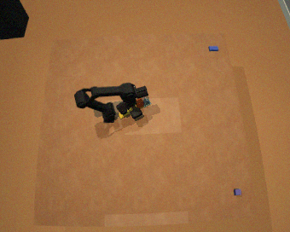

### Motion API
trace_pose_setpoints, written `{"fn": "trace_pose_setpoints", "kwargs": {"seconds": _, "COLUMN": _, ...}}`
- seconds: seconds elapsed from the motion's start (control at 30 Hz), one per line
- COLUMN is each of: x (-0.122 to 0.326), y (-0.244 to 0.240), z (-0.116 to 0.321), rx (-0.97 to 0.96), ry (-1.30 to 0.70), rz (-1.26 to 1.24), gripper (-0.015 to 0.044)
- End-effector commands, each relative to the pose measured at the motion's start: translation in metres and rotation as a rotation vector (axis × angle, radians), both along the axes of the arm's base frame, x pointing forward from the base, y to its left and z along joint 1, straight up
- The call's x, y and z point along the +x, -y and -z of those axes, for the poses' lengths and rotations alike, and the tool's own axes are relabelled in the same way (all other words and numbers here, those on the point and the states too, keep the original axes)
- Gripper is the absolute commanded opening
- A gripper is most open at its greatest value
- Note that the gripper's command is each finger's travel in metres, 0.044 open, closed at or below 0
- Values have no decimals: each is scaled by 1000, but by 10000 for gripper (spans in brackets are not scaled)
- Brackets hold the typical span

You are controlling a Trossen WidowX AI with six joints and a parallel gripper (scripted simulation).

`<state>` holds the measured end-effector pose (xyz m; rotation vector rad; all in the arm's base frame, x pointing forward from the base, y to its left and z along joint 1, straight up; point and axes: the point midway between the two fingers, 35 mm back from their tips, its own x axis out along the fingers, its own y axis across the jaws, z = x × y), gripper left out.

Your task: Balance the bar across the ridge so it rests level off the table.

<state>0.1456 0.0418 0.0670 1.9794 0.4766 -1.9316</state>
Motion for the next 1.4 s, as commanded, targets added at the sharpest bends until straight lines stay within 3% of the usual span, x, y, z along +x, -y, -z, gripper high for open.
{"fn": "trace_pose_setpoints", "kwargs": {"seconds": 0.0, "x": -2, "y": 0, "z": 8, "rx": -2, "ry": -7, "rz": -4, "gripper": 315}}
{"fn": "trace_pose_setpoints", "kwargs": {"seconds": 0.87, "x": -2, "y": 1, "z": 23, "rx": -2, "ry": -7, "rz": -4, "gripper": 315}}
{"fn": "trace_pose_setpoints", "kwargs": {"seconds": 1.1, "x": -2, "y": 0, "z": 23, "rx": -2, "ry": -7, "rz": 0, "gripper": 131}}
{"fn": "trace_pose_setpoints", "kwargs": {"seconds": 1.37, "x": -1, "y": 0, "z": 22, "rx": -2, "ry": -7, "rz": 0, "gripper": 58}}
